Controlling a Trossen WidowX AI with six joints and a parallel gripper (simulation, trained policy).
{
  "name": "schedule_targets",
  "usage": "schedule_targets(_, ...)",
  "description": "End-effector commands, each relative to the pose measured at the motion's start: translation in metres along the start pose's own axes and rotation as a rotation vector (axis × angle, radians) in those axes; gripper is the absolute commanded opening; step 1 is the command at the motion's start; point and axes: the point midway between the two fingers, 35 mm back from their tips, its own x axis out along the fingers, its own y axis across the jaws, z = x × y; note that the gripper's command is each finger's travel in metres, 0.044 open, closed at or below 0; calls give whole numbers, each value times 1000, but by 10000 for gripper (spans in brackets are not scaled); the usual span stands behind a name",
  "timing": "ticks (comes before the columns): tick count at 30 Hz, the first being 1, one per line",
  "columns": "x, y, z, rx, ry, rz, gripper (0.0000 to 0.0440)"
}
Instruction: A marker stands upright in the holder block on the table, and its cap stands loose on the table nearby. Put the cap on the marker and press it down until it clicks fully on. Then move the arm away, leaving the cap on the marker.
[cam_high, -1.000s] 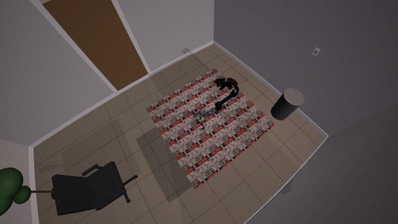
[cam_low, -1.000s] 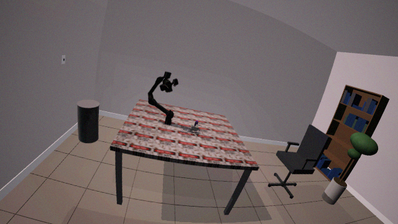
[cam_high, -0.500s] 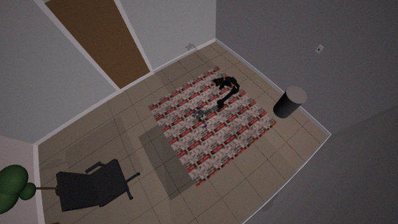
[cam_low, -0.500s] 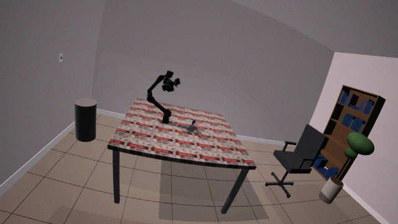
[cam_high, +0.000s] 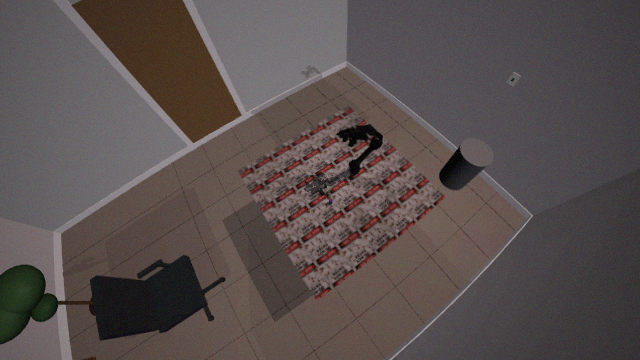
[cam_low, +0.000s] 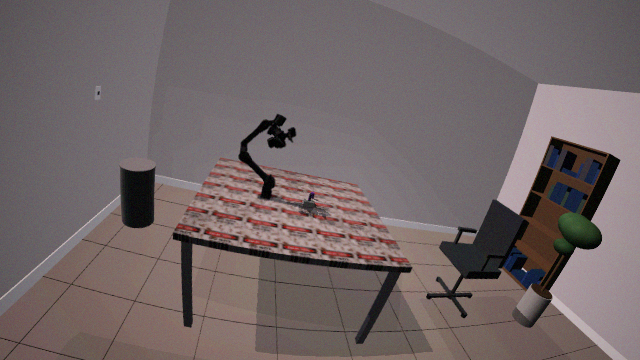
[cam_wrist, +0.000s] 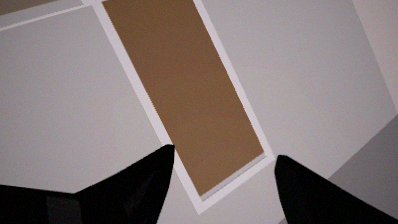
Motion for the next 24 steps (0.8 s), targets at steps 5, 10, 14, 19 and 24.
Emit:
schedule_targets(5, 13, -19, 15, -3, -62, -5, 268)
schedule_targets(10, 19, -30, 23, -2, -96, -6, 277)
schedule_targets(14, 24, -39, 31, 2, -124, -10, 284)
schedule_targets(19, 30, -51, 41, 7, -162, -15, 292)
schedule_targets(24, 35, -62, 51, 12, -199, -17, 299)
